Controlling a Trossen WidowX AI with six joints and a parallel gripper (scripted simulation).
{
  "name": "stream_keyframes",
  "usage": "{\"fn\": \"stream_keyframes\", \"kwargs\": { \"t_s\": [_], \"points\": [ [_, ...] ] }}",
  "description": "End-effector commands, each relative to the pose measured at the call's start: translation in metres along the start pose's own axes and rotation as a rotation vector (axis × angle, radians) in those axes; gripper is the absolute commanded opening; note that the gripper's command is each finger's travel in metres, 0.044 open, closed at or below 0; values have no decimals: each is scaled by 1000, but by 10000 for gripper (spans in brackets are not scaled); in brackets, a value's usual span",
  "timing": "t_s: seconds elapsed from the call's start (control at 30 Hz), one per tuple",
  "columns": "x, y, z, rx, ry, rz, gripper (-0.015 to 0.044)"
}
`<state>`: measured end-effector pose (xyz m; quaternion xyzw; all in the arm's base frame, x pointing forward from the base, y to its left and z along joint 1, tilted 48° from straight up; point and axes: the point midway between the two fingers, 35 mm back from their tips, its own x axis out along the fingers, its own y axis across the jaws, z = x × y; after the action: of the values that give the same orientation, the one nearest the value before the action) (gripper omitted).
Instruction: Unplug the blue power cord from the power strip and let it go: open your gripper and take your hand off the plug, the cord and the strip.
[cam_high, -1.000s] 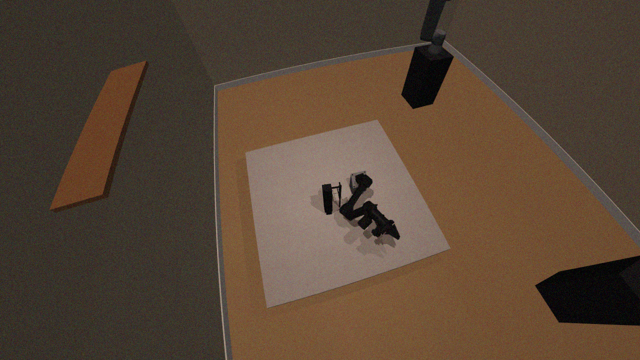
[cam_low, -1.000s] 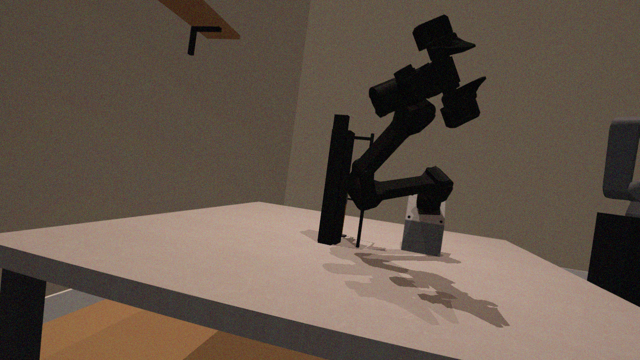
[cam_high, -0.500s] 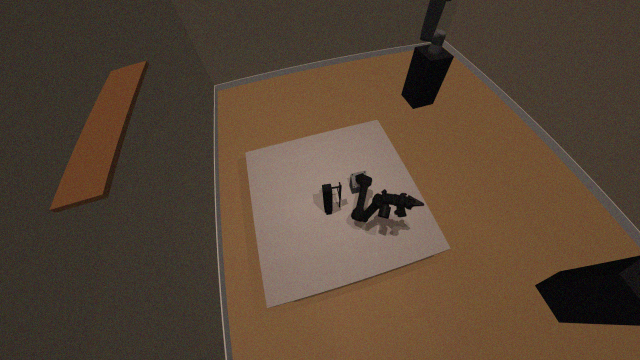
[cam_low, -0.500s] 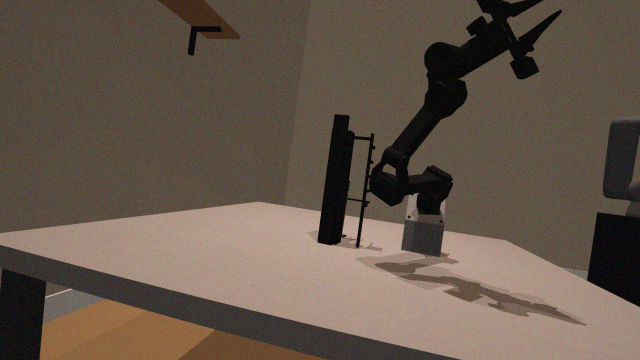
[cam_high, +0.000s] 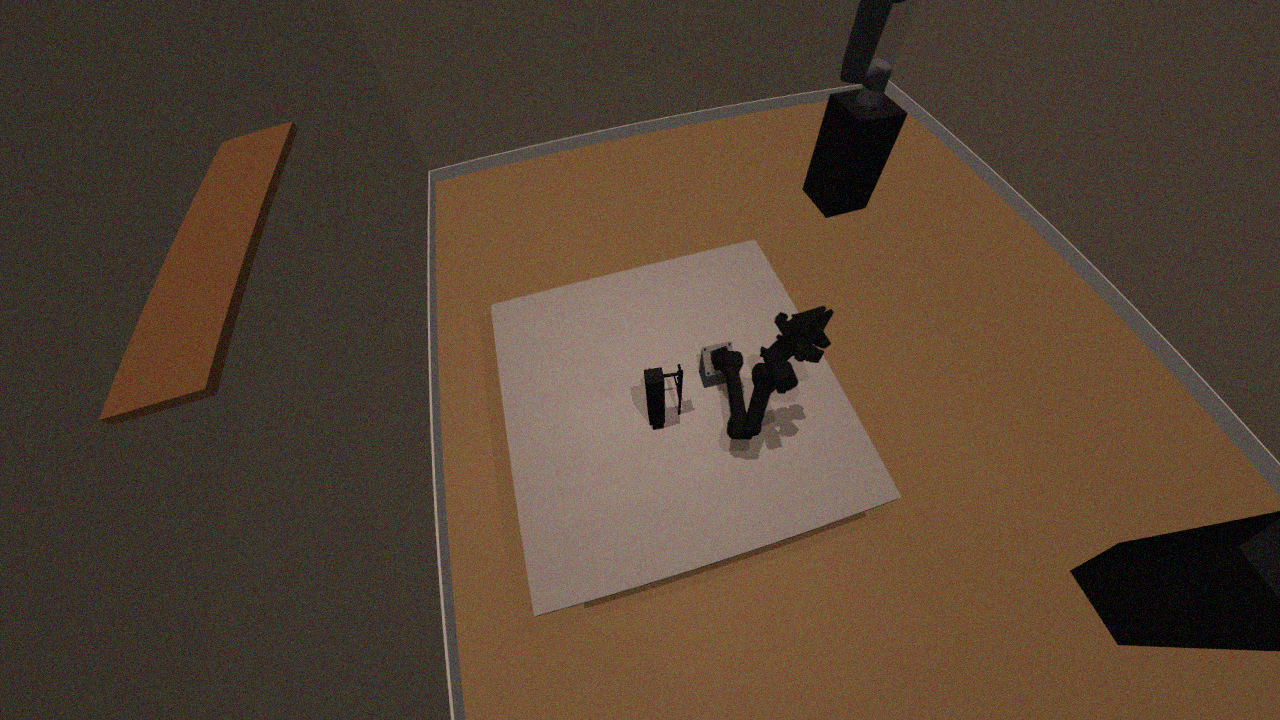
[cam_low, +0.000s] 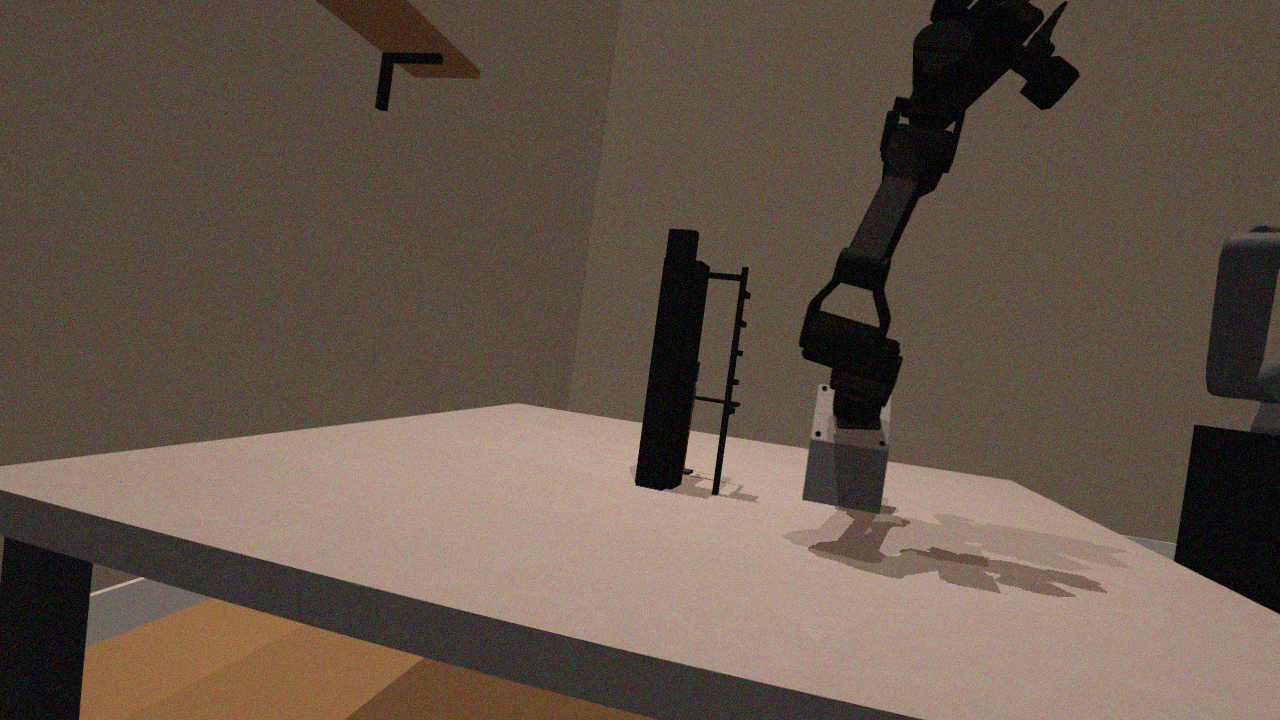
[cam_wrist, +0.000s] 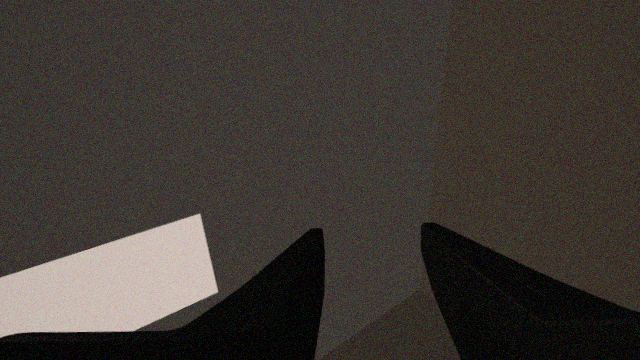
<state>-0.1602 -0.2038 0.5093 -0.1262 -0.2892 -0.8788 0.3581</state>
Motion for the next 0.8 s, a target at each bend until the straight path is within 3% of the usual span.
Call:
{"fn": "stream_keyframes", "kwargs": {
  "t_s": [0.0, 0.3, 0.77],
  "points": [
    [6, 24, -44, -2, 155, 87, 160],
    [-20, 88, -164, 19, 587, 296, 160],
    [-143, 158, -295, -30, 1187, 561, 160]
  ]
}}
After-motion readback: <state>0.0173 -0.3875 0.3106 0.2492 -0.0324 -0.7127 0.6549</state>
